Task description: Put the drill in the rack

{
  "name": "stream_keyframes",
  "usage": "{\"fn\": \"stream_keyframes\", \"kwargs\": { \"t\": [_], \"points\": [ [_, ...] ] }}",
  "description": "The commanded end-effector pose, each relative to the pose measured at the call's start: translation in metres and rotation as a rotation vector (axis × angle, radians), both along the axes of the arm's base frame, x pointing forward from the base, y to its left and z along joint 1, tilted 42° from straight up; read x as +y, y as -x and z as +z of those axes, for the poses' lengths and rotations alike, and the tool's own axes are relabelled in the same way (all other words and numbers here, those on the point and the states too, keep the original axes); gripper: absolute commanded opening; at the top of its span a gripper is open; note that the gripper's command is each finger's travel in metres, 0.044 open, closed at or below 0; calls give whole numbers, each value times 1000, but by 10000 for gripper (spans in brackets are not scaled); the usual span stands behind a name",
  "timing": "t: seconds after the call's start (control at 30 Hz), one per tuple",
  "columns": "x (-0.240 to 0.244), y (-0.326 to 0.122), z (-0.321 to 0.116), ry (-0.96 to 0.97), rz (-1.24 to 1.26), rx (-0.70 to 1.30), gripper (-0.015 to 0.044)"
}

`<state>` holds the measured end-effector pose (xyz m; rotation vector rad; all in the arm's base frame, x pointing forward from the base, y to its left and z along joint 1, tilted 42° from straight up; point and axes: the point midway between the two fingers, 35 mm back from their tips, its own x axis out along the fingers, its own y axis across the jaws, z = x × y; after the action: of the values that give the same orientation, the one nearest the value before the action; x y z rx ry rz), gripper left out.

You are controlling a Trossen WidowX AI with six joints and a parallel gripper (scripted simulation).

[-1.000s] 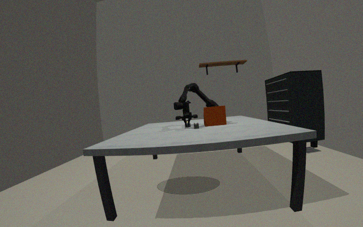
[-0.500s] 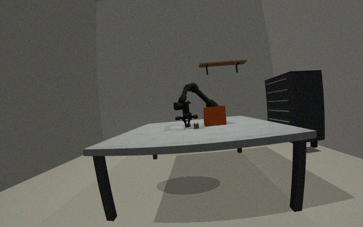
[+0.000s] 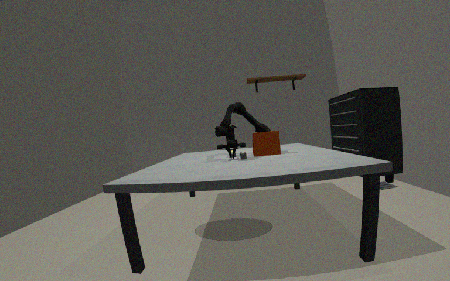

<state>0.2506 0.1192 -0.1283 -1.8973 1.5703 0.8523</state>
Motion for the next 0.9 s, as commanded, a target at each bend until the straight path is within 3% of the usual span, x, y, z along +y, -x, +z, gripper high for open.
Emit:
{"fn": "stream_keyframes", "kwargs": {
  "t": [0.0, 0.87],
  "points": [
    [4, 0, -4, -2, -3, -1, 0],
    [23, 4, -13, -4, -3, -1, 0]
  ]
}}
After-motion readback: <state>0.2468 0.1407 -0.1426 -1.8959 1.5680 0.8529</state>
